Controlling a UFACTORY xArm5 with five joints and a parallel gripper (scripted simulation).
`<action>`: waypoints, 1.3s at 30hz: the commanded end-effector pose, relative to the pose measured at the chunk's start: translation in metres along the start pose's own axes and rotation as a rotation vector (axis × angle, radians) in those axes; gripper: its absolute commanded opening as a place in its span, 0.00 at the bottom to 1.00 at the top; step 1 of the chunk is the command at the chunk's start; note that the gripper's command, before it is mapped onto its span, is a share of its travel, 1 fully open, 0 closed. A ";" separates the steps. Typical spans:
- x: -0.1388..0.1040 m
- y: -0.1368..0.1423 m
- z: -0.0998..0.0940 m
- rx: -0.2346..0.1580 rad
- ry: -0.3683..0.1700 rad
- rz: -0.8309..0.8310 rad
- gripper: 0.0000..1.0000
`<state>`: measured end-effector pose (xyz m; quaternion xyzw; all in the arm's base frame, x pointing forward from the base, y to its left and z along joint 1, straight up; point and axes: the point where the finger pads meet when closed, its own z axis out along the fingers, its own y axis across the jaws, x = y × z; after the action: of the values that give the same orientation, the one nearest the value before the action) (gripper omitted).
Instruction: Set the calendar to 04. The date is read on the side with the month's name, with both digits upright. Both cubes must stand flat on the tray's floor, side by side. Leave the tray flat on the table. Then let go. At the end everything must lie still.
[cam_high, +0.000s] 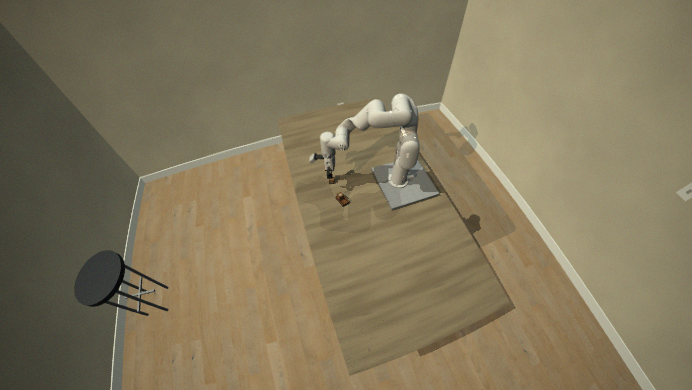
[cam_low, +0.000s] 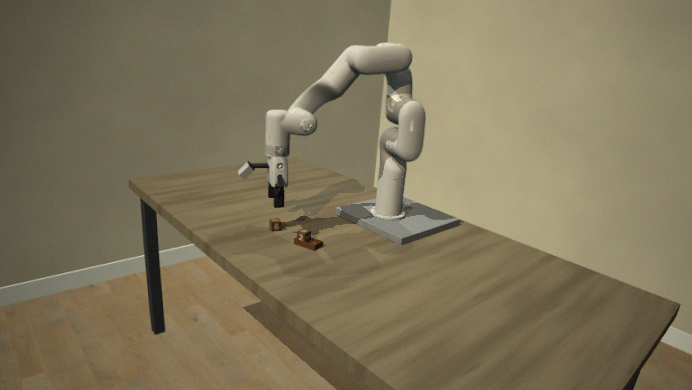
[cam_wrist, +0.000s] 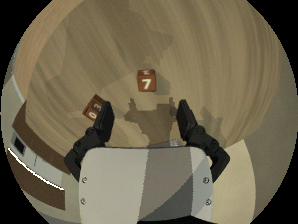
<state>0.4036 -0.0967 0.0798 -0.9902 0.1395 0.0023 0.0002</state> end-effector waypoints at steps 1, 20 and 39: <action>0.001 0.000 -0.001 0.000 0.004 0.102 1.00; 0.001 0.001 -0.002 0.001 0.003 0.651 1.00; 0.001 0.002 -0.003 0.002 0.003 1.186 1.00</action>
<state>0.4026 -0.0979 0.0812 -0.7900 0.6132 0.0021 -0.0010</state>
